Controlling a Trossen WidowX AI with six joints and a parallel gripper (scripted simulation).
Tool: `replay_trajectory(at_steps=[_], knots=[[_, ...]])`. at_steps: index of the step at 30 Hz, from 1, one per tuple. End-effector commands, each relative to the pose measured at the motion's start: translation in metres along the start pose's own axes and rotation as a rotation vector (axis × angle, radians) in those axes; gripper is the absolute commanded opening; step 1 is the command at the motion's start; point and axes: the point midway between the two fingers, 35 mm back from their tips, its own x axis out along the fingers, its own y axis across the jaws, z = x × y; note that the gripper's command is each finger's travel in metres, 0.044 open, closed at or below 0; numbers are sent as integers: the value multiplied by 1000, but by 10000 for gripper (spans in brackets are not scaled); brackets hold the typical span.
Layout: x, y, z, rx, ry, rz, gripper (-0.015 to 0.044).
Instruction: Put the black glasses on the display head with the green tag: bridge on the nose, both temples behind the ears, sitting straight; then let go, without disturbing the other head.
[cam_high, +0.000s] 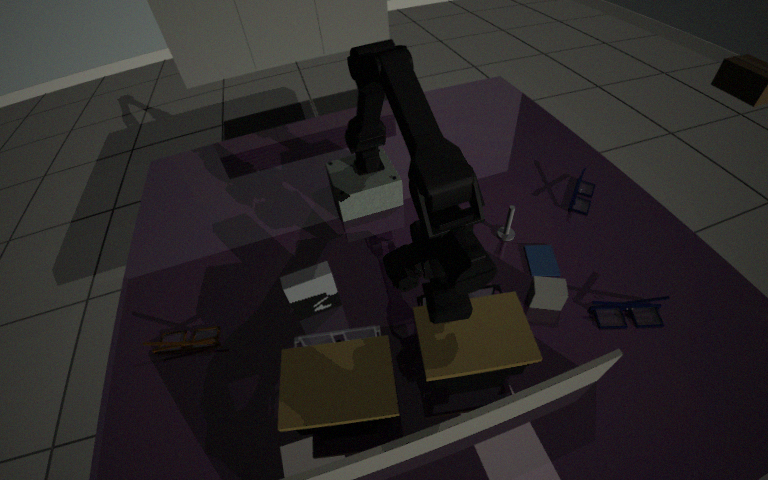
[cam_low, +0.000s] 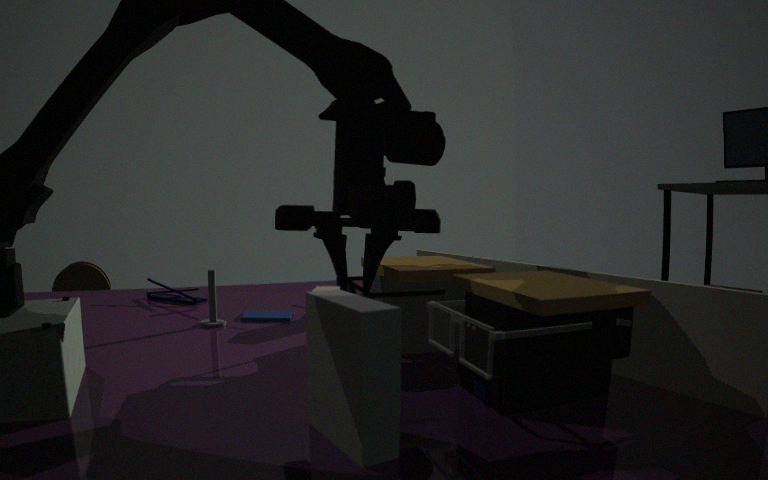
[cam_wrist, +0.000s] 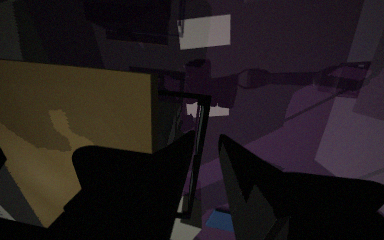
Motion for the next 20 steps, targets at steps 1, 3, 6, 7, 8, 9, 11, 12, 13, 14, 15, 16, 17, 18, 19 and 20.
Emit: replay_trajectory(at_steps=[1,3,6,7,8,9,11,12,13,14,15,16,17,18,19,20], knots=[[-16,2,0,0,-2,20,107],[-16,2,0,0,-2,20,107],[-18,-5,0,0,-2,19,107],[-18,-10,0,0,-2,19,107],[-19,-15,0,0,-2,19,107],[-21,-21,0,0,-2,18,107],[-22,-33,0,0,-2,17,107],[-22,-35,0,0,-2,17,107],[-22,-35,0,0,-2,17,107],[-23,-36,0,0,-2,17,107],[-25,-40,0,0,-2,16,107],[-27,-44,0,0,-2,16,107],[-29,-49,0,0,-2,16,107],[-31,-53,0,0,-2,15,107],[-32,-55,0,0,-2,15,107],[-32,-55,0,0,-2,15,107]])
